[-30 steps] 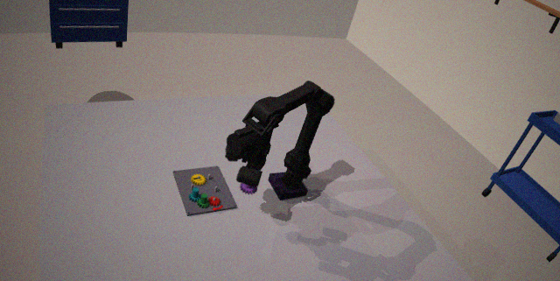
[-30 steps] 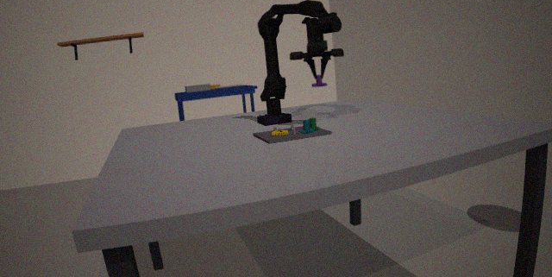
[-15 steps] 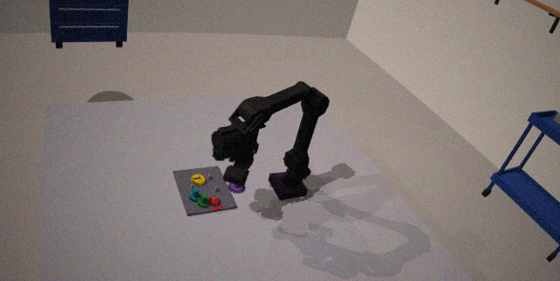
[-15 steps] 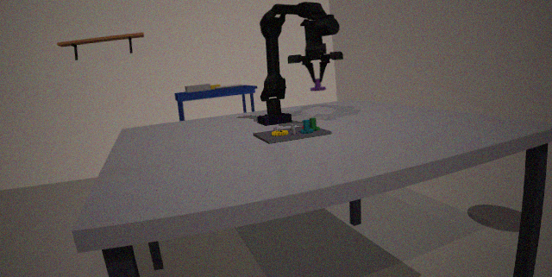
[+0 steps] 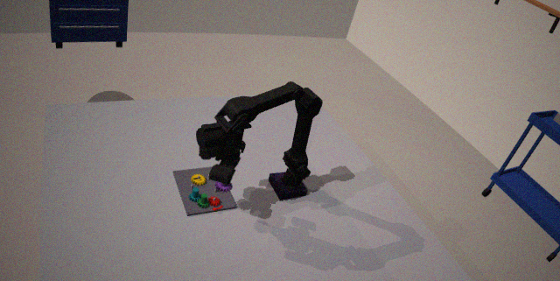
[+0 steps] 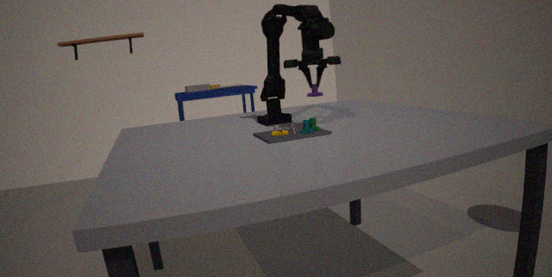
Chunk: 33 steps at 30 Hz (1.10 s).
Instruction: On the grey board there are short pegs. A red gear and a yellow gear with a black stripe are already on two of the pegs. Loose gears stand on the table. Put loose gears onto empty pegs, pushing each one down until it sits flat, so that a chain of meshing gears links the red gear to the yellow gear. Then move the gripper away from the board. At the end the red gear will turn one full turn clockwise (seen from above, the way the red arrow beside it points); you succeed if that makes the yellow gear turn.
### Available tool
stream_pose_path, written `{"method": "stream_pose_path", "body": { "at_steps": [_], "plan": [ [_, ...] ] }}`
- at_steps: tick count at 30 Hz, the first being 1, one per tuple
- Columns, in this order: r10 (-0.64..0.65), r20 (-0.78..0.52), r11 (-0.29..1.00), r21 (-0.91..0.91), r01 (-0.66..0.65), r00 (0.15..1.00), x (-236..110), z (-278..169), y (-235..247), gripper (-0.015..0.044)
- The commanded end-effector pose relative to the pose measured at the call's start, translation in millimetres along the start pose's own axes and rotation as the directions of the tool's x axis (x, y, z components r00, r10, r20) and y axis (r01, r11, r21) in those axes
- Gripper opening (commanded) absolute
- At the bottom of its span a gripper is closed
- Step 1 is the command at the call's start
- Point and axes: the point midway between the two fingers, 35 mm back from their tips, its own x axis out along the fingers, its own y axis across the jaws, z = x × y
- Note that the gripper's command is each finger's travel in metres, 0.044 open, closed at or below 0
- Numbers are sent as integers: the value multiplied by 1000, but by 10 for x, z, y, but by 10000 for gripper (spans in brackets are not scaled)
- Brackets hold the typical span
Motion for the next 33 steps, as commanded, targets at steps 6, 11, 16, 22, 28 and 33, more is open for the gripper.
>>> {"method": "stream_pose_path", "body": {
  "at_steps": [6, 11, 16, 22, 28, 33],
  "plan": [
    [6, 2, 1000, 13, -6, 1000, 92, 231, -60, 0],
    [5, 4, 1000, 11, -5, 1000, 150, 370, -108, 0],
    [3, 6, 1000, 9, -3, 1000, 212, 507, -164, 0],
    [-1, 8, 1000, 7, 1, 1000, 289, 666, -242, 0],
    [-3, 10, 1000, 4, 3, 1000, 366, 822, -327, 0],
    [-5, 11, 1000, 3, 5, 1000, 433, 950, -409, 0]
  ]
}}
